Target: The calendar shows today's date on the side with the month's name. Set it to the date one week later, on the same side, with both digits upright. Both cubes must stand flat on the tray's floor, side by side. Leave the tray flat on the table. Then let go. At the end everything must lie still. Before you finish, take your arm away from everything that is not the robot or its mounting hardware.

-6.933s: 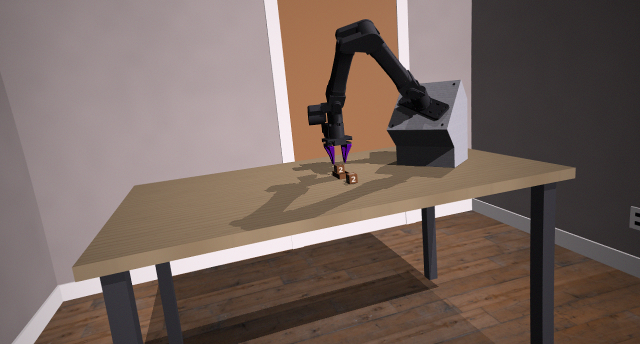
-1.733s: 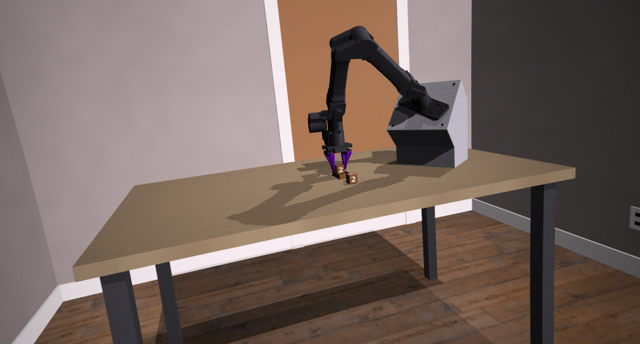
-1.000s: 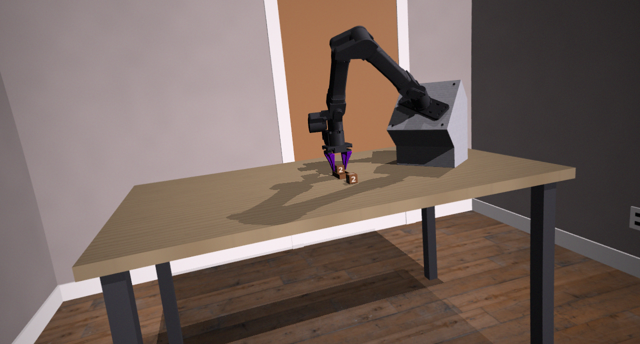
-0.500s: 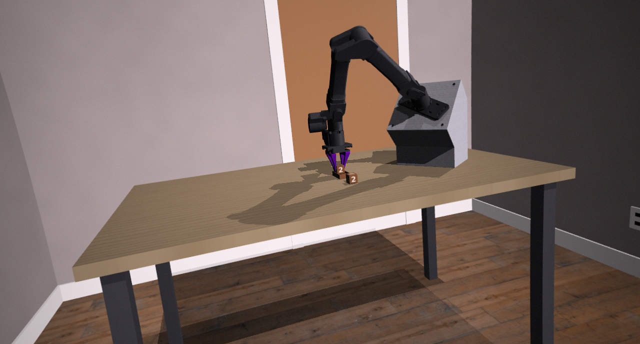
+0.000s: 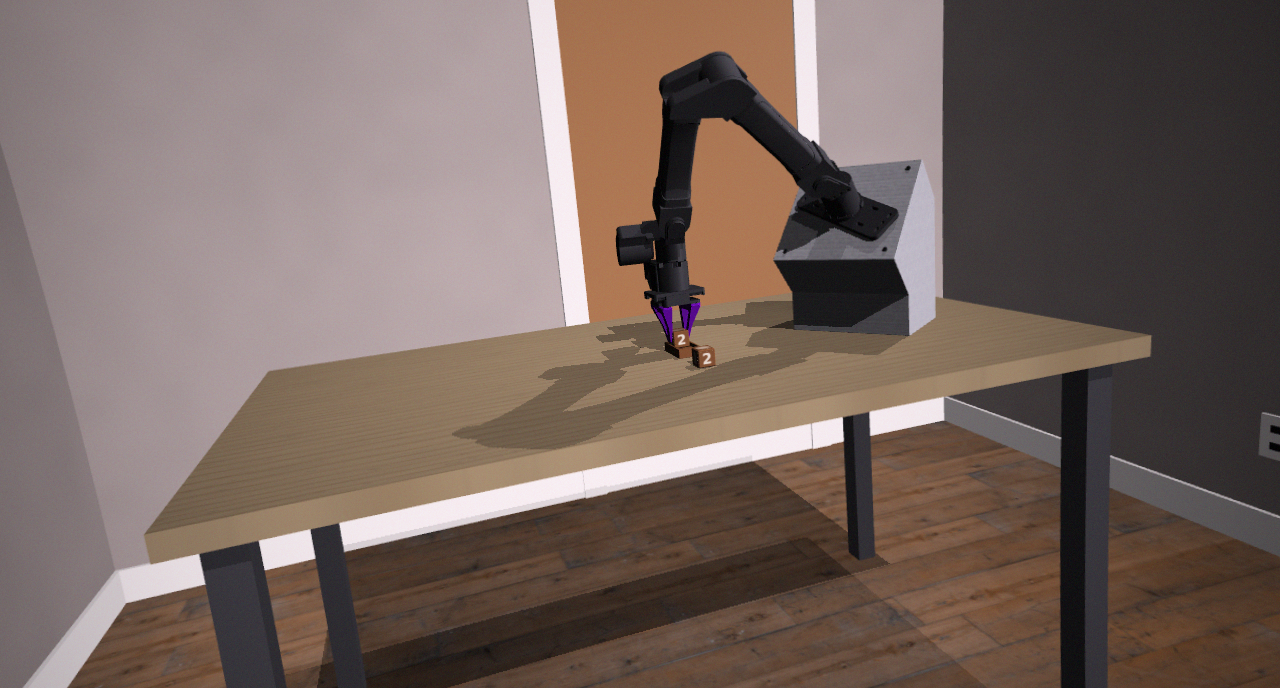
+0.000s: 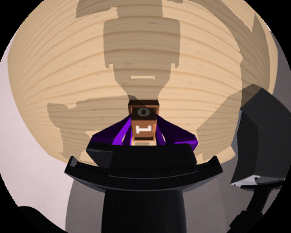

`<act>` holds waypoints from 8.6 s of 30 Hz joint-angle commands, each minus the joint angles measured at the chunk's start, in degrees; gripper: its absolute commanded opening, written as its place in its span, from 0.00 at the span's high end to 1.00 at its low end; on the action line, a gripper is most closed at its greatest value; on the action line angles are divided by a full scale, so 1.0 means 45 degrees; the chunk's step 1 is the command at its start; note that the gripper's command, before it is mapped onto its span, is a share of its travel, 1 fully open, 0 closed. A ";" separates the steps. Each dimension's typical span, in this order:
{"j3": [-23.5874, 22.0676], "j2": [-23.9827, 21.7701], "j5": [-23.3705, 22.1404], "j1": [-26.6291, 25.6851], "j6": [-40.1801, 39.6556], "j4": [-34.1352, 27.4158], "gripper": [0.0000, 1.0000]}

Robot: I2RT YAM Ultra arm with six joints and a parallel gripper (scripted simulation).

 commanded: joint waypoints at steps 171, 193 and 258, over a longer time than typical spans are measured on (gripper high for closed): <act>0.2954 0.1738 -0.1321 -0.3625 -2.3986 -0.3687 0.73; 0.2992 0.3302 -0.0927 -0.2479 -2.2565 -0.1236 0.73; 0.2984 0.3339 -0.0943 -0.2520 -2.2637 -0.1222 0.73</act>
